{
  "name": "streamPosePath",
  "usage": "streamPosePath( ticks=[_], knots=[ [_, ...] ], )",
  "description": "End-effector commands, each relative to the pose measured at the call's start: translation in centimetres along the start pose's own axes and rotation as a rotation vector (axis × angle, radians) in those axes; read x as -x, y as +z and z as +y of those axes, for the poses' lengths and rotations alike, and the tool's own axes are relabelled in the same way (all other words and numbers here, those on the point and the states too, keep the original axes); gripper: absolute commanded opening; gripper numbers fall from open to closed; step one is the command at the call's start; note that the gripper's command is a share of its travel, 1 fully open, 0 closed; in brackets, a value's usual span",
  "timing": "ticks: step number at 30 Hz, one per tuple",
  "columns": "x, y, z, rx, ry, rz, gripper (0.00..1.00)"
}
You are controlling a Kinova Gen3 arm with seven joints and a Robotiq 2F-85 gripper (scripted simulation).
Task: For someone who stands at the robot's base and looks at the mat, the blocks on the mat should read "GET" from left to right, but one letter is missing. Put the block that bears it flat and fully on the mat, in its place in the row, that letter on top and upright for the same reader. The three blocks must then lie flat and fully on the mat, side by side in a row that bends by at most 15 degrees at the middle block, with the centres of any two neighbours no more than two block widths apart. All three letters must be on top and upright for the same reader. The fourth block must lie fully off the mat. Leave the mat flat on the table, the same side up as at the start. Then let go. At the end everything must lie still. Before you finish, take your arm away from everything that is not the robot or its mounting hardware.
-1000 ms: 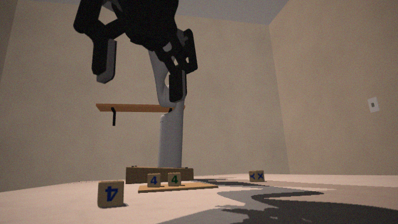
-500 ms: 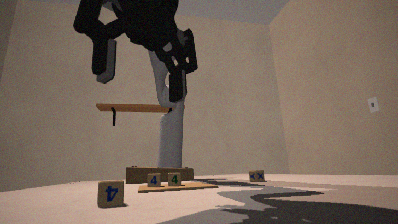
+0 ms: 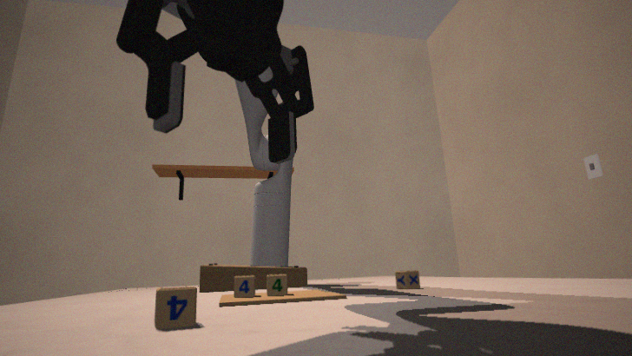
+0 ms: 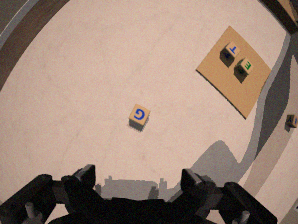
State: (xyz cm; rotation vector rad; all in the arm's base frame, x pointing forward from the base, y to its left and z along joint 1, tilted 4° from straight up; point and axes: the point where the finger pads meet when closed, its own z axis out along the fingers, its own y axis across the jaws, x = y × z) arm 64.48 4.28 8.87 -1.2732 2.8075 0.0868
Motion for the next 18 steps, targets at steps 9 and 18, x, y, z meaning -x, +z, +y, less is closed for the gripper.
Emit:
streamPosePath(
  ticks=[9,18],
  knots=[
    [-1.9,-1.4,-0.3,-0.003,0.155,-0.001,1.00],
    [-5.9,-3.5,-0.5,-0.003,0.434,0.009,1.00]
  ],
)
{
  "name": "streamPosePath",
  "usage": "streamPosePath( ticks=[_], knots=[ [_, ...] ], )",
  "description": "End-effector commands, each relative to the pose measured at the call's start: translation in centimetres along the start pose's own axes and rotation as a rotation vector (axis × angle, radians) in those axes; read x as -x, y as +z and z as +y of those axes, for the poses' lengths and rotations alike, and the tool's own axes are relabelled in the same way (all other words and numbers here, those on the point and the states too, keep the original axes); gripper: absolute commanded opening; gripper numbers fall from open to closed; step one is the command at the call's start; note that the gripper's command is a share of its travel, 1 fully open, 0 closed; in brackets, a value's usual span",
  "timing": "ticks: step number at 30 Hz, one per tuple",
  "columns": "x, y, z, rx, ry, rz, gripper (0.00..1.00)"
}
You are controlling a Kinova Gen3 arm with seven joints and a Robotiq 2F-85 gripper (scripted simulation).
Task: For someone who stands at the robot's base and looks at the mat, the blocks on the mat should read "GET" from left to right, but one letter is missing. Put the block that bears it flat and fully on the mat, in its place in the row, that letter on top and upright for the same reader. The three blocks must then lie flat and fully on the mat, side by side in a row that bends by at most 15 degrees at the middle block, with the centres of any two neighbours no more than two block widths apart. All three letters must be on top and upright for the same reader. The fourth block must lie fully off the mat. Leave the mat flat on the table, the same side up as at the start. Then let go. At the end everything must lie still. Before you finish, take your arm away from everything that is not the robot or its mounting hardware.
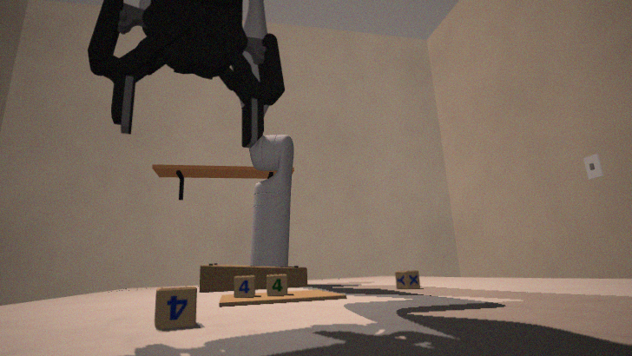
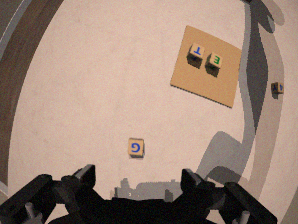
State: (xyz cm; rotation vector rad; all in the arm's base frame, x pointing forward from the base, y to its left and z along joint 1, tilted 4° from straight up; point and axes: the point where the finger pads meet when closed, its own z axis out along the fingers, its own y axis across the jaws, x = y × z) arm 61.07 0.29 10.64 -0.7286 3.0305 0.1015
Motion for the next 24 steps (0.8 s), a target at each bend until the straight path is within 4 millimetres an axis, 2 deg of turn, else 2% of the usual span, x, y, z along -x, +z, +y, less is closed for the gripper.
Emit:
streamPosePath(
  ticks=[1,24],
  knots=[
    [-0.64,-1.32,-0.71,-0.008,0.059,-0.015,1.00],
    [-0.67,-1.02,-0.69,-0.013,-0.001,-0.009,1.00]
  ],
)
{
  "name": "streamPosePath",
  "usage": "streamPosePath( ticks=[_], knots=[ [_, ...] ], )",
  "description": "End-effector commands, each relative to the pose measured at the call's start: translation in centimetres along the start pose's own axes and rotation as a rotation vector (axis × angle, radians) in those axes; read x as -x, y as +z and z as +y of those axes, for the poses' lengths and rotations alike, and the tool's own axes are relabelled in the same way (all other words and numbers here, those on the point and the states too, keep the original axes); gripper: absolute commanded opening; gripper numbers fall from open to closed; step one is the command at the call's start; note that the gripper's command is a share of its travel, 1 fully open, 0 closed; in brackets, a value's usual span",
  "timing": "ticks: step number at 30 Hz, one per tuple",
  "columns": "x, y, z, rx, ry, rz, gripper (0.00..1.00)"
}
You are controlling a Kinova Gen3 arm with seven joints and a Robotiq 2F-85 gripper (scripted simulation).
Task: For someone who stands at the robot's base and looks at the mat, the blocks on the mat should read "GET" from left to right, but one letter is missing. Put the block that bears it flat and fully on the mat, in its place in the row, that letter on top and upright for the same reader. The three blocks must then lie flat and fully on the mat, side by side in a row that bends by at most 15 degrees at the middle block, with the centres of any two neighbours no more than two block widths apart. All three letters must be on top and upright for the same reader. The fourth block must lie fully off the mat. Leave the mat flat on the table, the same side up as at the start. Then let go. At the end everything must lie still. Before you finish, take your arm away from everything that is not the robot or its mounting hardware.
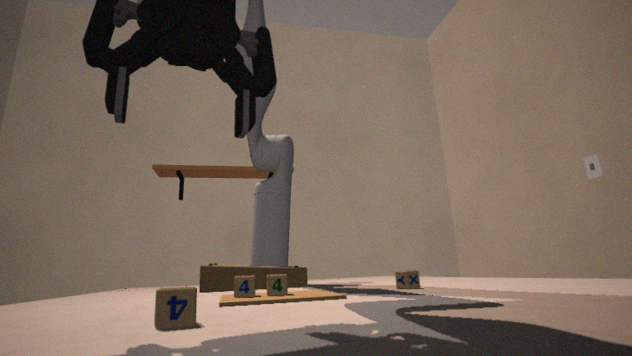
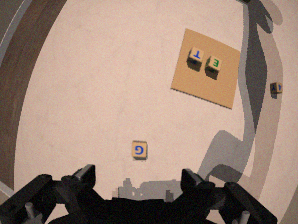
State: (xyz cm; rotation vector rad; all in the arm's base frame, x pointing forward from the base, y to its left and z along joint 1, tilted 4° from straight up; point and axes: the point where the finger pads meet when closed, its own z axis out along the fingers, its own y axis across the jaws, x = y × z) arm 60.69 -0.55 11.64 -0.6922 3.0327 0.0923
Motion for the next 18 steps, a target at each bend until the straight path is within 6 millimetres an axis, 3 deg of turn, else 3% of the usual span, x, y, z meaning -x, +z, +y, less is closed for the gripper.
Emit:
streamPosePath(
  ticks=[1,18],
  knots=[
    [0.0,0.0,-0.2,-0.006,-0.024,-0.003,1.00],
    [-0.3,1.5,-0.1,-0.002,-0.377,0.010,1.00]
  ],
)
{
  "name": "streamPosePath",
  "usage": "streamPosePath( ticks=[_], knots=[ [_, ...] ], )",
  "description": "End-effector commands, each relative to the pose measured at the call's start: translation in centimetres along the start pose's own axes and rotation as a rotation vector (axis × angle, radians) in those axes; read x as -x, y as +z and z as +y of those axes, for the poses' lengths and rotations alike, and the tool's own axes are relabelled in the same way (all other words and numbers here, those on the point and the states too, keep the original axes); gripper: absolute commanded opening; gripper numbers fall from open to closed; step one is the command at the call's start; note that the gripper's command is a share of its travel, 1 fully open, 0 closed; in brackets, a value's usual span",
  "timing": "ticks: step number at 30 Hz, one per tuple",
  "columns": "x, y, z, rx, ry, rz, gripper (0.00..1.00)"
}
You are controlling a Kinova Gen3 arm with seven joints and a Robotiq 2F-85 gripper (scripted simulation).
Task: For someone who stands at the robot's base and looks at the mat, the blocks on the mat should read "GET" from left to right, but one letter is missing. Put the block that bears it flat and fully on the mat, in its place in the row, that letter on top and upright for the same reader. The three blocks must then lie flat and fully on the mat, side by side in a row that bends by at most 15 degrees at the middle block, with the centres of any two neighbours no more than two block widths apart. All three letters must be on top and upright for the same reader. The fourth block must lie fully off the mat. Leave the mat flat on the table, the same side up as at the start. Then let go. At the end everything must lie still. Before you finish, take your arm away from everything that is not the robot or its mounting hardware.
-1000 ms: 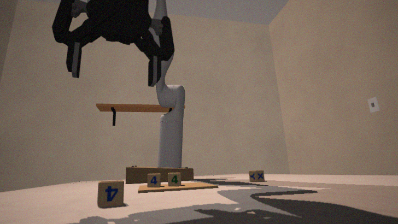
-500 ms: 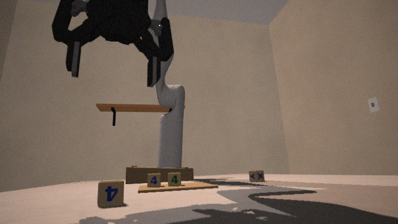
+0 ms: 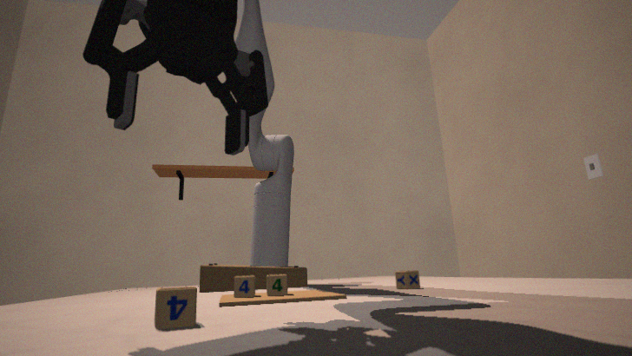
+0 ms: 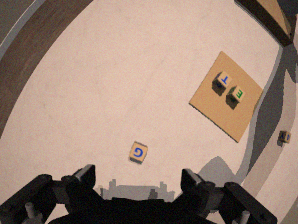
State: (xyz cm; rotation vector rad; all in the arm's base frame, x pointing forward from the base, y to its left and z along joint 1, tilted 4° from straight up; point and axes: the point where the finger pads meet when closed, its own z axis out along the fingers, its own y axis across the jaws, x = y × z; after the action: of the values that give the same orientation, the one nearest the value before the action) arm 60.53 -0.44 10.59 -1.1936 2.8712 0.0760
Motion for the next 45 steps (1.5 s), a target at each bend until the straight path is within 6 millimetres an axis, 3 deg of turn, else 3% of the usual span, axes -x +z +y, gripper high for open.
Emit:
streamPosePath(
  ticks=[1,16,18,29,45],
  knots=[
    [-0.3,0.5,-0.2,0.001,-0.038,0.001,1.00],
    [-0.3,2.4,0.0,0.004,-0.645,0.004,1.00],
    [-0.3,2.4,0.0,0.004,-0.645,0.004,1.00],
    [-0.2,3.4,0.0,0.001,-1.023,-0.001,1.00],
    [-0.2,3.8,-0.1,-0.002,-1.200,-0.003,1.00]
  ],
)
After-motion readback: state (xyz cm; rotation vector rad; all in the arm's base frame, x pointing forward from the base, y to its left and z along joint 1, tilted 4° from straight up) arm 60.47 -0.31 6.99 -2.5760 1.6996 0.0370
